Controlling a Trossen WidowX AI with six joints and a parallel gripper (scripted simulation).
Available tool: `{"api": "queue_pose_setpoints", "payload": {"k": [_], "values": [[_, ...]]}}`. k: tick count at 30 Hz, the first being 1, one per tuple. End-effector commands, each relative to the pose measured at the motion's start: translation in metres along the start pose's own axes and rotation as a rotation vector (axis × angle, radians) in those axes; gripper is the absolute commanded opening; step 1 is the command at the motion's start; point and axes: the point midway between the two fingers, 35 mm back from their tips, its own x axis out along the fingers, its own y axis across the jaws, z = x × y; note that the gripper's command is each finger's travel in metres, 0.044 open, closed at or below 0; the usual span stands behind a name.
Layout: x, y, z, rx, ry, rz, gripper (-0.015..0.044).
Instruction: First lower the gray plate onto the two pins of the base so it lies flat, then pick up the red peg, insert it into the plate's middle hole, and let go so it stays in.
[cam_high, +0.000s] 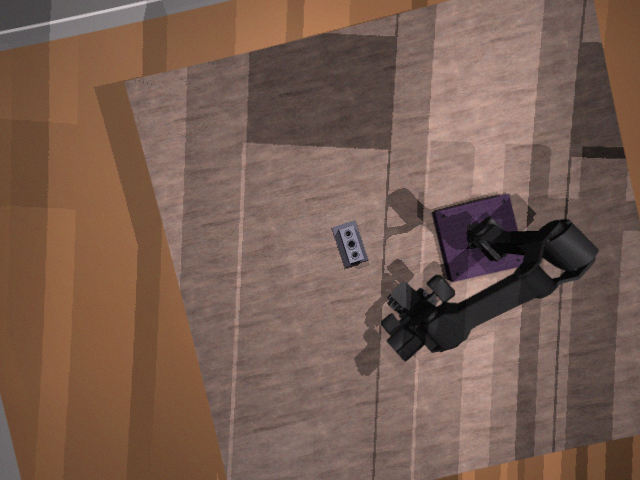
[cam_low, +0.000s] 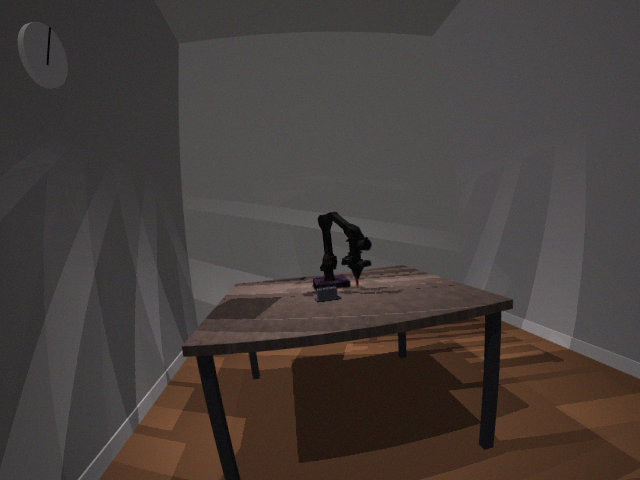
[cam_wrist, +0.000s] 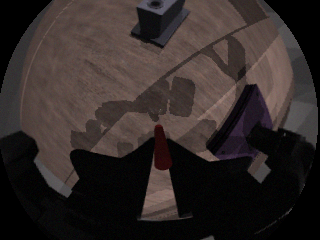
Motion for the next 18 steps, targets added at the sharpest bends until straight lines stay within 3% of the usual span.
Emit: {"api": "queue_pose_setpoints", "payload": {"k": [1,14,18], "values": [[-0.017,0.003,0.001,0.000,-0.004,0.014,0.0000],[-0.060,0.003,0.001,0.000,-0.004,0.014,0.0000],[-0.045,0.005,0.006,-0.004,0.000,0.001,0.0000]]}}
